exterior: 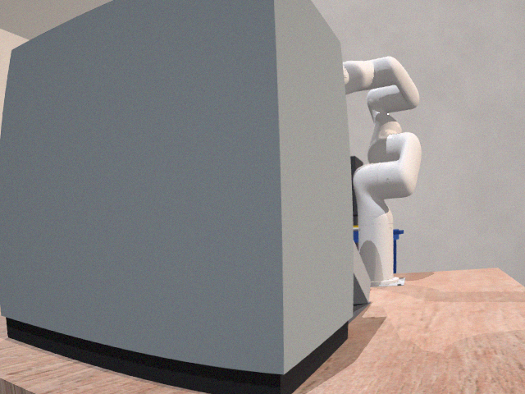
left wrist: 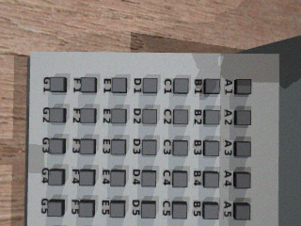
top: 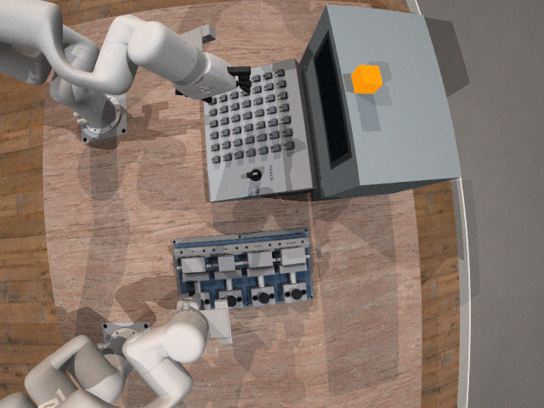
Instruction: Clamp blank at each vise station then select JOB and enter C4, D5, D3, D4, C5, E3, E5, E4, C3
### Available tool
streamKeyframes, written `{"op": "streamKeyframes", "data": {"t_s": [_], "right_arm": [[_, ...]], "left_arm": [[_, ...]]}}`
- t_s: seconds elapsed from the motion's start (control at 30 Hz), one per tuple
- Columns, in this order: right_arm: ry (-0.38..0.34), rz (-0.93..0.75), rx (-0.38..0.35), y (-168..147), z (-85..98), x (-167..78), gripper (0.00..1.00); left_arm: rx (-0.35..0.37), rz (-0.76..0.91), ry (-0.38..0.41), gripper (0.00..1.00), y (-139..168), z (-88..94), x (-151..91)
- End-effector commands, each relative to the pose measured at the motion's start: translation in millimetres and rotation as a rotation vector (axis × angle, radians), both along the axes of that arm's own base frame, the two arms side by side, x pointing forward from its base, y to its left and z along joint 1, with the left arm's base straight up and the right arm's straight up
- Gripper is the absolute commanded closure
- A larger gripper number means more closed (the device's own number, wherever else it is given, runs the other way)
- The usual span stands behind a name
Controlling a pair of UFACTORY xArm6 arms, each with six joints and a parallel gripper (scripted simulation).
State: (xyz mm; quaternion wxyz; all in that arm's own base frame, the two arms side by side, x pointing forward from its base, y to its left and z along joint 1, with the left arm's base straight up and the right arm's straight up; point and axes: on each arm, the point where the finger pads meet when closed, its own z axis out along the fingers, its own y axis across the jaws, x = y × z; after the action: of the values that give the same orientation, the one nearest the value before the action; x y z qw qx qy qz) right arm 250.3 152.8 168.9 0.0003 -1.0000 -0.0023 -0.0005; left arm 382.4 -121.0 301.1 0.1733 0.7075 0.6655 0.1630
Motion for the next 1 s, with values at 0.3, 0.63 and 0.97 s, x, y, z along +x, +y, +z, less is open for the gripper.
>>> {"op": "streamKeyframes", "data": {"t_s": [0.3,0.63,0.97], "right_arm": [[-0.002,0.000,0.002,1,-30.7,1,1.00],[-0.002,0.000,0.002,1,-37.0,1,1.00],[-0.002,0.000,0.001,1,-45.9,1,1.00]], "left_arm": [[-0.002,0.000,-0.005,0.00,0,2.3,1],[-0.002,0.000,-0.005,0.00,0,2.3,1],[-0.002,0.000,-0.005,0.00,0,2.3,1]]}}
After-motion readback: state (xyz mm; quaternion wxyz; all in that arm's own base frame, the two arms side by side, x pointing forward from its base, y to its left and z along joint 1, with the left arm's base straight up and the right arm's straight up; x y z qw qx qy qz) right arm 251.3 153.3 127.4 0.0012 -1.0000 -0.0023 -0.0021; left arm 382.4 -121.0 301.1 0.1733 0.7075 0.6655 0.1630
